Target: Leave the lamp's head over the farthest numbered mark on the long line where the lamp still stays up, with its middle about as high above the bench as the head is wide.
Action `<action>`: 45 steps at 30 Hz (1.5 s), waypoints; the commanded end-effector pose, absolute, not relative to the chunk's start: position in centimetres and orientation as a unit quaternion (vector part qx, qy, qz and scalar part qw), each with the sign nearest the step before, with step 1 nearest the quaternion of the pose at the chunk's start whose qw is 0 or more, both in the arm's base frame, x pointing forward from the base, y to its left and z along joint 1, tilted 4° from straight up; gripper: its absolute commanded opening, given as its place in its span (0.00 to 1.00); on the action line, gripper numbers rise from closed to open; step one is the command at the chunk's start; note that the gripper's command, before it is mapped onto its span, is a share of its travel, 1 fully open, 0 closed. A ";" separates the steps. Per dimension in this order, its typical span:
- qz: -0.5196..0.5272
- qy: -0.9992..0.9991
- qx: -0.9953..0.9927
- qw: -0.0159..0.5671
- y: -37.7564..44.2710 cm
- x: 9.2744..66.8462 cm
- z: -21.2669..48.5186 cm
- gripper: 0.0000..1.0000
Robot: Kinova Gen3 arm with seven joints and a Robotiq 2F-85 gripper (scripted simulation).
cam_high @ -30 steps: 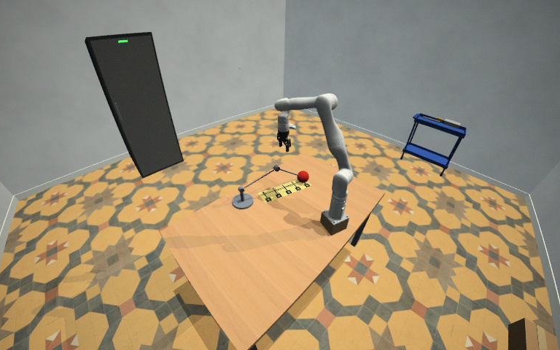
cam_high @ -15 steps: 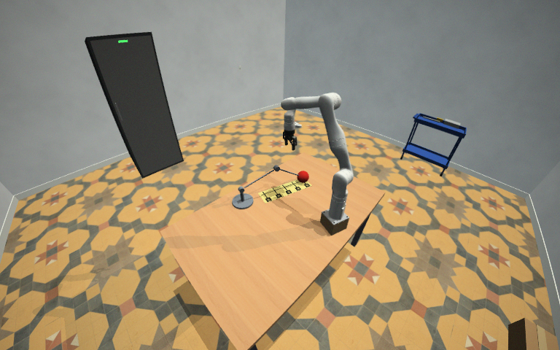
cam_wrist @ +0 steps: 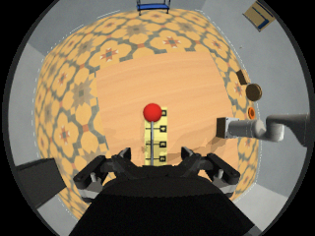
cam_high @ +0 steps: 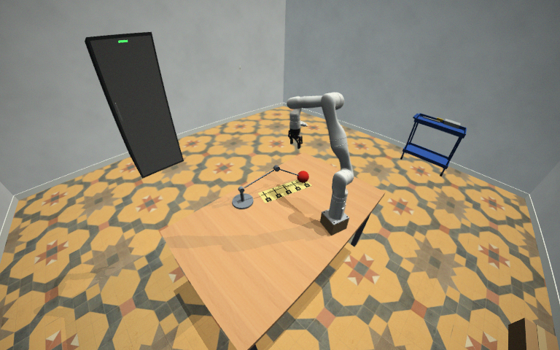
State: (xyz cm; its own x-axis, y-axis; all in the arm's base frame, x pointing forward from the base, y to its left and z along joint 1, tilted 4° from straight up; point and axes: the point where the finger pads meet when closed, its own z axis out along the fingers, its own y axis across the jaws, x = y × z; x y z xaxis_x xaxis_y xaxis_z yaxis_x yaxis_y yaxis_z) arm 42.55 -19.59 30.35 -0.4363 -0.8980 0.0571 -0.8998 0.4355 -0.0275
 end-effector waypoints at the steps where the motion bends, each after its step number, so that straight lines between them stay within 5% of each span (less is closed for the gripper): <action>1: 0.027 -0.849 0.527 0.014 -21.1 41.8 30.5 1.00; 21: 0.028 -0.847 0.530 0.017 -24.3 40.3 30.8 1.00; 45: -0.035 -0.845 0.521 -0.113 -23.6 40.7 30.7 1.00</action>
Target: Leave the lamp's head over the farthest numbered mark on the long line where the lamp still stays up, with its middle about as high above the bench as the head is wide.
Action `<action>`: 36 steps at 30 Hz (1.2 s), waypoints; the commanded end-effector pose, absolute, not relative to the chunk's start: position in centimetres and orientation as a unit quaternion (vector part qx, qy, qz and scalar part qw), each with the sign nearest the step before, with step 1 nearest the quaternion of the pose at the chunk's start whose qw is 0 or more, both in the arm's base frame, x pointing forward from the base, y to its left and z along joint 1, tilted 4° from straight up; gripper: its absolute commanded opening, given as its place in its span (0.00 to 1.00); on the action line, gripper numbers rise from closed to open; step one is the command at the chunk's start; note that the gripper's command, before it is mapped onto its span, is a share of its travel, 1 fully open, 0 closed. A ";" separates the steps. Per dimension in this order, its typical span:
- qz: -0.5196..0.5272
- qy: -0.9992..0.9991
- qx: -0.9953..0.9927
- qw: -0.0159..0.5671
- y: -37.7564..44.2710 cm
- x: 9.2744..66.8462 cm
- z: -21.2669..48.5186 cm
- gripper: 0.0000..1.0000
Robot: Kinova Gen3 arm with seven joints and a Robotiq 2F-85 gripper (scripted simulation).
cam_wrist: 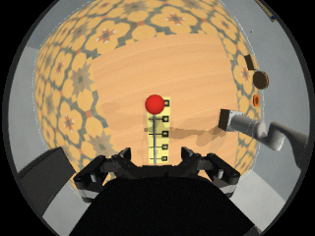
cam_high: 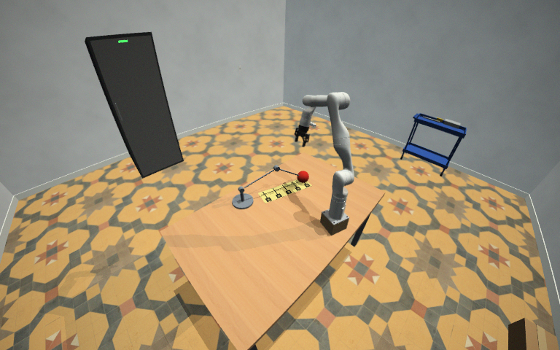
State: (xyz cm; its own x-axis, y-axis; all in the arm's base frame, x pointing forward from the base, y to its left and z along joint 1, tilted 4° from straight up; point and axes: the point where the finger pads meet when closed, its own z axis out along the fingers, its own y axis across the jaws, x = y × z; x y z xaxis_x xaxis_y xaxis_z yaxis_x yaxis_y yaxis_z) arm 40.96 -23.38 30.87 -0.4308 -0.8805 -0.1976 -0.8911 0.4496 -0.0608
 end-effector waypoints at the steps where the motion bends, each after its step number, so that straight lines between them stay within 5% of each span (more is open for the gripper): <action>1: 0.038 0.845 -0.521 0.119 -23.6 40.7 30.7 1.00; 8: 0.057 0.840 -0.515 0.158 -23.4 40.8 30.8 1.00; 36: 0.055 0.841 -0.513 0.161 -24.6 41.2 19.3 1.00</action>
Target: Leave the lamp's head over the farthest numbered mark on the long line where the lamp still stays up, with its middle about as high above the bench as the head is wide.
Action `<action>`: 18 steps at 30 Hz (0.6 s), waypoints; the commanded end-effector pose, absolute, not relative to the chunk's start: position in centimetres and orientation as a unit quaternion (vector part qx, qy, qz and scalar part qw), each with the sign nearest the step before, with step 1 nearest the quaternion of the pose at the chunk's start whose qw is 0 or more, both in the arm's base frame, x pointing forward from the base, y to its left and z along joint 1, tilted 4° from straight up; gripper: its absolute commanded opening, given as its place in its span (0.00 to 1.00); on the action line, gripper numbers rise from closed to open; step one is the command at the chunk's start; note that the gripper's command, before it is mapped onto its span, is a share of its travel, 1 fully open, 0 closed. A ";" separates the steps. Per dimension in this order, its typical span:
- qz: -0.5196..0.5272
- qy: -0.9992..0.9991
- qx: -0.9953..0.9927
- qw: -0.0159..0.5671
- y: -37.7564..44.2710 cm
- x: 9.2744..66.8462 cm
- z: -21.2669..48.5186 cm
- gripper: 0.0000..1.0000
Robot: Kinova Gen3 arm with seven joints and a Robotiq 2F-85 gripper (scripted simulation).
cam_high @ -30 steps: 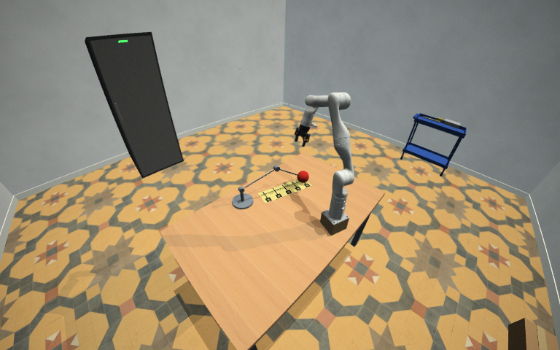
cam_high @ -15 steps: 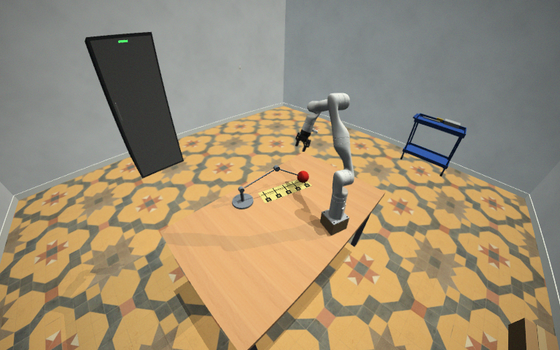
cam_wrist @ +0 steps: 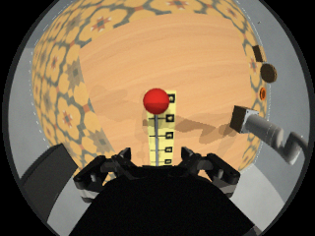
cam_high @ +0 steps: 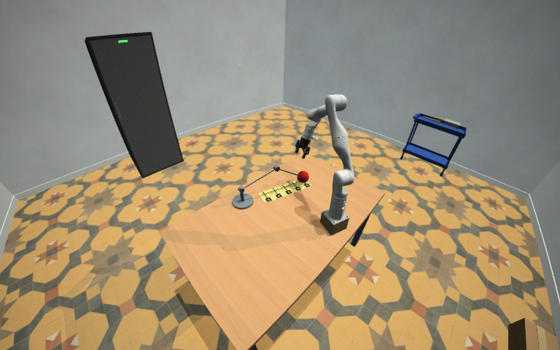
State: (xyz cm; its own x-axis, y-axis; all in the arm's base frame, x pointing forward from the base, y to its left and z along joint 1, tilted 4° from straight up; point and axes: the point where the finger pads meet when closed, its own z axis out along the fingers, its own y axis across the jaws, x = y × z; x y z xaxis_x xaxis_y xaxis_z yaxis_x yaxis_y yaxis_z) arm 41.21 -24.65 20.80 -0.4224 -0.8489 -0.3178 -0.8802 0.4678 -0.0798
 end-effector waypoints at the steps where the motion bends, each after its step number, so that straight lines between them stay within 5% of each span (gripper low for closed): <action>1: 0.055 0.841 -0.513 0.161 -24.7 41.2 18.9 1.00; 18: 0.054 0.842 -0.513 0.162 -24.3 41.8 14.3 1.00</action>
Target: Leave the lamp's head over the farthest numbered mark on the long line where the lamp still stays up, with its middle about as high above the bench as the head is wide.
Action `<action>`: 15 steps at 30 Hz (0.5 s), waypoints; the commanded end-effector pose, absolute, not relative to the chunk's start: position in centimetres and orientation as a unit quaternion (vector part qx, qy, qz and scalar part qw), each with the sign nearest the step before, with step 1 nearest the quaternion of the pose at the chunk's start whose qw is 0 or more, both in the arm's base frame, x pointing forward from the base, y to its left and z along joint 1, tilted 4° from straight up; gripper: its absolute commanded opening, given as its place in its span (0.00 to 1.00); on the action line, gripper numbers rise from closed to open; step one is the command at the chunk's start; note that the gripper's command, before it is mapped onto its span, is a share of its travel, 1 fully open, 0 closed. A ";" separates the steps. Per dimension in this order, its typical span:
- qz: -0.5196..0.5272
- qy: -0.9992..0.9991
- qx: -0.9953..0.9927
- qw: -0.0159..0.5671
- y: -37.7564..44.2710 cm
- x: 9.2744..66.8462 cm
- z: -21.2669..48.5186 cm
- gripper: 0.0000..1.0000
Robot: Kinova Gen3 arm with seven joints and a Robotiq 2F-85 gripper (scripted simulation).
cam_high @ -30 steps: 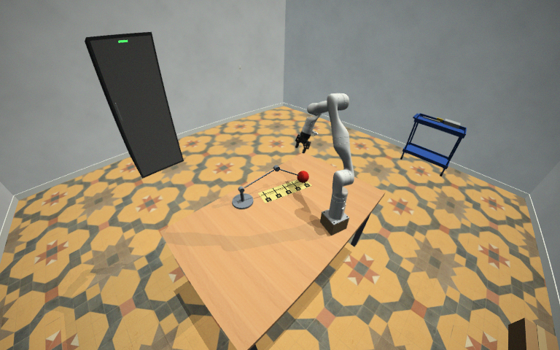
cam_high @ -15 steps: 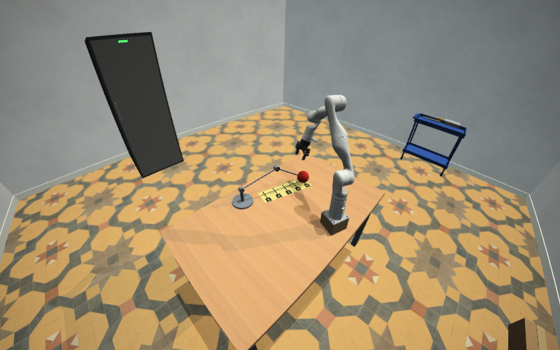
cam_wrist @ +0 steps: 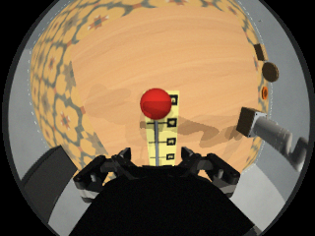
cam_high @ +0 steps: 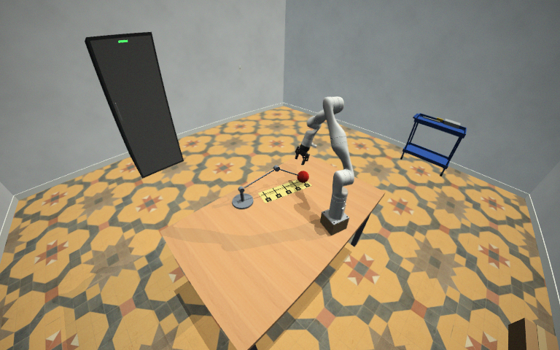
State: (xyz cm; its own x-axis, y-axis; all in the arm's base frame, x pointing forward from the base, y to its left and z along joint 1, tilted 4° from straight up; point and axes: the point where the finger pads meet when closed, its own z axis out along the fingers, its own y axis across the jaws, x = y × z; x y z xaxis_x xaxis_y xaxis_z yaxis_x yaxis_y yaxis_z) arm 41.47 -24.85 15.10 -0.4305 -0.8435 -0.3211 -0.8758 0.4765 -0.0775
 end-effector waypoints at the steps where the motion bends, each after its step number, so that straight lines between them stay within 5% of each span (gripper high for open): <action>1: 0.053 0.842 -0.513 0.162 -24.2 41.8 14.1 1.00; 15: 0.053 0.843 -0.511 0.162 -23.6 42.4 11.1 1.00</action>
